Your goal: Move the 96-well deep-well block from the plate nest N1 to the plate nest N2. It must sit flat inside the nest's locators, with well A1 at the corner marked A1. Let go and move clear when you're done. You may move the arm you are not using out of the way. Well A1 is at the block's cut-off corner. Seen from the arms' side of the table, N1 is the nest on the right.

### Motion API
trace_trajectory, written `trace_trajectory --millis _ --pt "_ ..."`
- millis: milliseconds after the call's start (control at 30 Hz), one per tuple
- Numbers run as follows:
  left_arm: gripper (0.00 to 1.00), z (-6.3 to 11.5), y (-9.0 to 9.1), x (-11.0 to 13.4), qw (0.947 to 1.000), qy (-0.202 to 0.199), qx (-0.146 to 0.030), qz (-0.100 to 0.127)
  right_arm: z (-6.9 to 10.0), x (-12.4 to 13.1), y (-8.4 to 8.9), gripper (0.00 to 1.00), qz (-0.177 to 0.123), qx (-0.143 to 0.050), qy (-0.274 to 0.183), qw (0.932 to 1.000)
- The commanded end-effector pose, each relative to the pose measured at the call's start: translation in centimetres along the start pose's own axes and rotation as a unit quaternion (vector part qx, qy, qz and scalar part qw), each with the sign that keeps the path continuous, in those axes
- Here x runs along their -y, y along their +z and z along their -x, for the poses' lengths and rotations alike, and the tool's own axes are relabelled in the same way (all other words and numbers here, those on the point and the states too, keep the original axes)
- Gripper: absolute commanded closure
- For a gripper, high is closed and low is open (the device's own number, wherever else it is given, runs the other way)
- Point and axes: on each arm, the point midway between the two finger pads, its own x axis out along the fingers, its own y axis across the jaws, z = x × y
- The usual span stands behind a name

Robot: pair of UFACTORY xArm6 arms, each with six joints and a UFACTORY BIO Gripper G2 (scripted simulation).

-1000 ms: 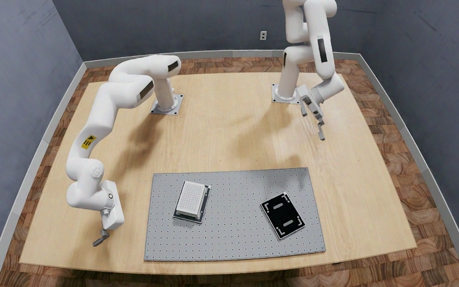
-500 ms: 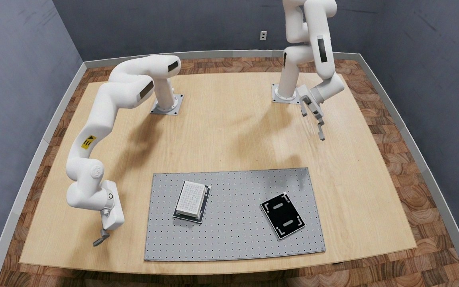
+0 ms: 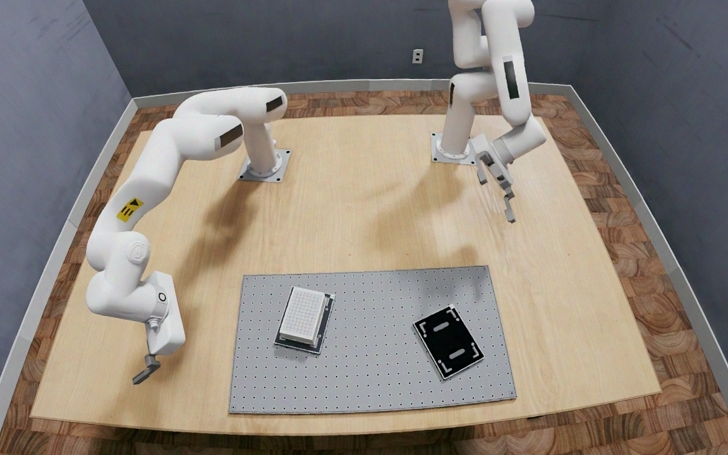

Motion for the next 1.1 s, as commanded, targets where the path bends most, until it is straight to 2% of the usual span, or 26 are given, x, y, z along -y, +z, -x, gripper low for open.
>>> trace_trajectory --millis 0,167,600,1067 --pt "0.00 -0.1 0.1 0.1 1.0000 -0.001 0.001 -0.001 0.6 0.0 1.3 0.00 0.001 -0.001 -0.001 1.0000" --pt "0.00 -0.1 0.1 0.1 1.0000 -0.001 0.001 -0.001 0.9 0.0 1.8 0.00 0.001 -0.001 -0.001 1.0000" --pt "0.00 -0.1 0.1 0.1 1.0000 -0.001 0.001 -0.001 1.0 0.1 1.8 0.00 0.003 -0.002 0.001 1.0000" --pt "0.00 -0.1 0.1 0.1 1.0000 -0.001 0.001 -0.001 1.8 0.7 1.7 0.00 0.031 -0.011 0.019 0.9993"
